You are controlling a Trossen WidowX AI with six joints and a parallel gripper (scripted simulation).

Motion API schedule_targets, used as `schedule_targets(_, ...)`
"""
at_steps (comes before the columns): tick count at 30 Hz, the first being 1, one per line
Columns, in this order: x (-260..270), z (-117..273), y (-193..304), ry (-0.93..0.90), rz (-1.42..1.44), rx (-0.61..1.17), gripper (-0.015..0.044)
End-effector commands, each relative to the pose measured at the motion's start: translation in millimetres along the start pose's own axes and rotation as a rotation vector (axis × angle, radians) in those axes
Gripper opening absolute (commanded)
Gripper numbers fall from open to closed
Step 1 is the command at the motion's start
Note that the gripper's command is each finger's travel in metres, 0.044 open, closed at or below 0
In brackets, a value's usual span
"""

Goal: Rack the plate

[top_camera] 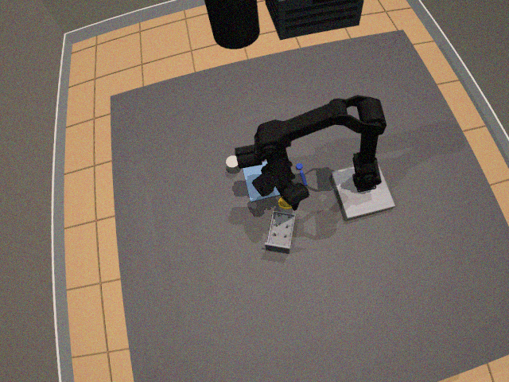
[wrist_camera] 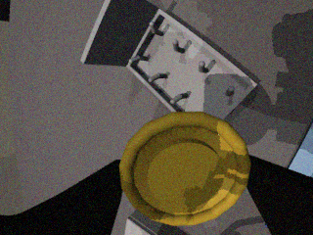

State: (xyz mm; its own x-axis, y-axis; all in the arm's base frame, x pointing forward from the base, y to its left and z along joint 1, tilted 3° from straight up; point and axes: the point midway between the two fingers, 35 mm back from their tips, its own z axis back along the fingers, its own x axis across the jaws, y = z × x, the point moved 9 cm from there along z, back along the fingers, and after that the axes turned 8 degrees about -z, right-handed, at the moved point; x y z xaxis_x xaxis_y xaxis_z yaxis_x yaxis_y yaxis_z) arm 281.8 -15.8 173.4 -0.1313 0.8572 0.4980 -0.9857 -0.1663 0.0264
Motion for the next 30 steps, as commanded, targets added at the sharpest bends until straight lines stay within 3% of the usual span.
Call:
schedule_targets(1, -9, -7, 1, -0.065, 0.075, -0.021, 0.0000)
schedule_targets(14, -38, -30, 10, -0.244, 0.338, -0.153, 0.0000)
schedule_targets(30, -68, -53, 27, -0.373, 0.633, -0.435, 0.0000)
